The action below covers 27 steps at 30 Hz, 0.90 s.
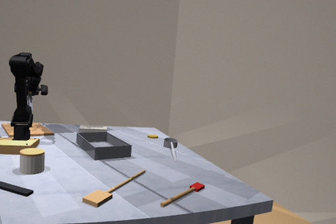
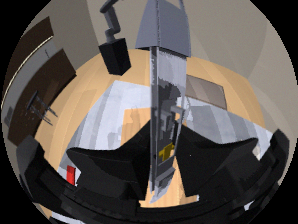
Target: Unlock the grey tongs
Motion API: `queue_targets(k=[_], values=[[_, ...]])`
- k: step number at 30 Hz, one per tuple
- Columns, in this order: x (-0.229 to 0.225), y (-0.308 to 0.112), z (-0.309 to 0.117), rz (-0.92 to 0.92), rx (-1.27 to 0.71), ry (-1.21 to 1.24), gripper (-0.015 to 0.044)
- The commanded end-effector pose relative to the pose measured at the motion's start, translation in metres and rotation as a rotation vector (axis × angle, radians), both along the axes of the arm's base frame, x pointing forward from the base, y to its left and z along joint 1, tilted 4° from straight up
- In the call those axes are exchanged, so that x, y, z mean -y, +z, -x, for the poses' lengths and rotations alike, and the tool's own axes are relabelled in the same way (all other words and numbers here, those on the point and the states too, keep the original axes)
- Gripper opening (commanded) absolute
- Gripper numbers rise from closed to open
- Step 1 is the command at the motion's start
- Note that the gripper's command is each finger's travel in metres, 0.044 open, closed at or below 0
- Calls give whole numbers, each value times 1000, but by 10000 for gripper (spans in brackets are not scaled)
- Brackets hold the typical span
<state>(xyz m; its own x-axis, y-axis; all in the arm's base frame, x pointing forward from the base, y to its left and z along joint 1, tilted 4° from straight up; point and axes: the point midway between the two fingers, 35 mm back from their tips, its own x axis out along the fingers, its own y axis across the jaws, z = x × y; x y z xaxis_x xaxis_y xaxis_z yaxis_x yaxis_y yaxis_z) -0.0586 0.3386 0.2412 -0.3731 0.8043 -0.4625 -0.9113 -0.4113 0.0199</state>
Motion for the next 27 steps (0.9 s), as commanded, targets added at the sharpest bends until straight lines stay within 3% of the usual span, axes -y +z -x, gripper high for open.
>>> queue_targets(k=[1, 11, 27], values=[[6, 6, 0, -66, -21, 10, -150], [23, 12, -2, -223, -53, 33, -150], [23, 12, -2, -225, -53, 34, -150]])
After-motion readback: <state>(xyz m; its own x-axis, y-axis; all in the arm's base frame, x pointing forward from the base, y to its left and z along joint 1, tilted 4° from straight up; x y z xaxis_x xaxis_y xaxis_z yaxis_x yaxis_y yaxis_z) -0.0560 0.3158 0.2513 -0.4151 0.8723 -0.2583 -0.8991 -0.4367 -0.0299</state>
